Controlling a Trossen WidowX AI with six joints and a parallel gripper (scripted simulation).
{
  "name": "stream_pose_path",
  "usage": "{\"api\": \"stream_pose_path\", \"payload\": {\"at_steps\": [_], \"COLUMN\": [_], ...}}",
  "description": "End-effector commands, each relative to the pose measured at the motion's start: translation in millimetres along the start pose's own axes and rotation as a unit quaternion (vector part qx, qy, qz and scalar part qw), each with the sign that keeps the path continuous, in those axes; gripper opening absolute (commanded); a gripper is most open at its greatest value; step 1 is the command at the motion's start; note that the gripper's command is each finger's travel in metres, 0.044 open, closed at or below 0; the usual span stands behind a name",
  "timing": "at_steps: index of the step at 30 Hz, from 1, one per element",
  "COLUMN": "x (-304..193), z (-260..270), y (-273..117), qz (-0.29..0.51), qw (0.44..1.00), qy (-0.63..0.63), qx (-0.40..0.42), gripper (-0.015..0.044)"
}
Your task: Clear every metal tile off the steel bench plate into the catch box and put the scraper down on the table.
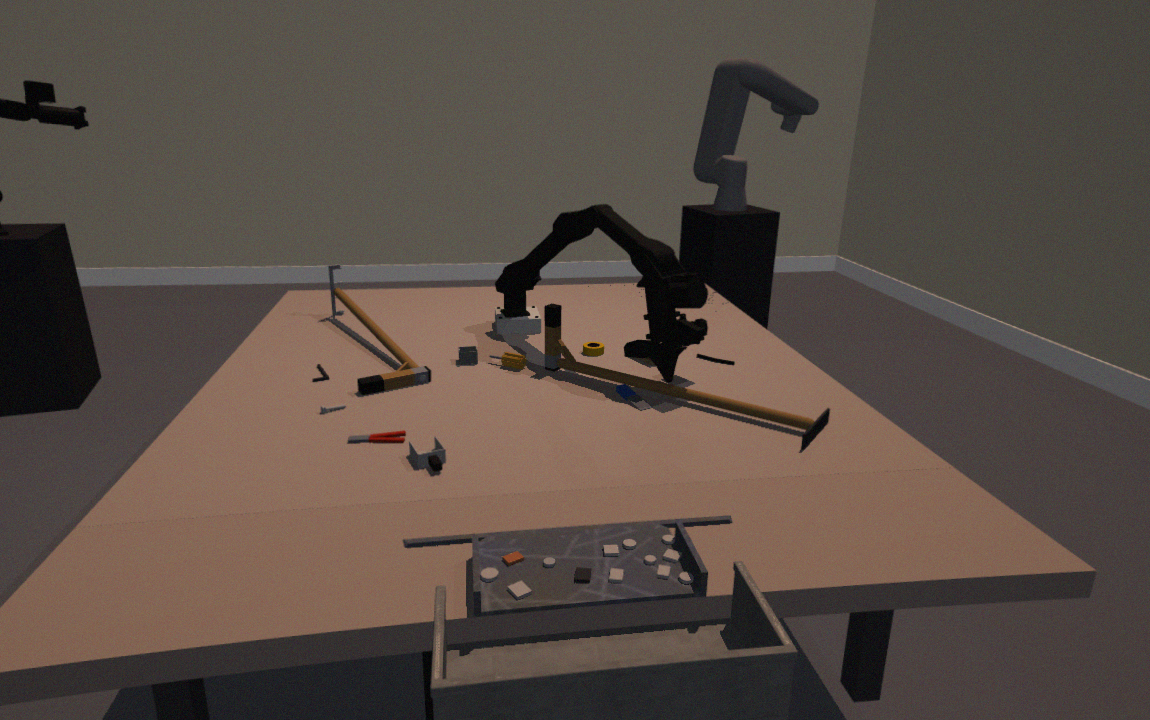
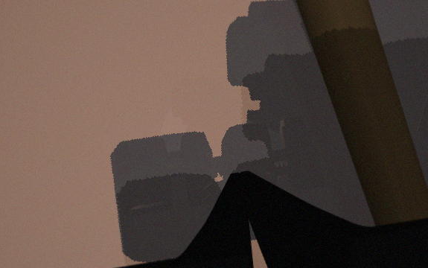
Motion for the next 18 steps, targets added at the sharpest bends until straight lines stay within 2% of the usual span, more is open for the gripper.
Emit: {"api": "stream_pose_path", "payload": {"at_steps": [1,18], "x": [0.5,4.7], "z": [-3.7,-19.4], "y": [1.4,2.2], "qz": [-0.001,-0.005], "qw": [1.0,1.0], "qy": [0.001,0.001], "qx": [-0.003,-0.004], "gripper": [0.0,0.0]}}
Point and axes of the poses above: the point midway between the two fingers, 35 mm back from their tips, its own y axis out along the fingers, its own z axis across the jaws, x = y × z, the point moved 3 cm from there along -y, back along the fingers, and after that the axes turned 3 degrees about -y, right-handed, at the moved point
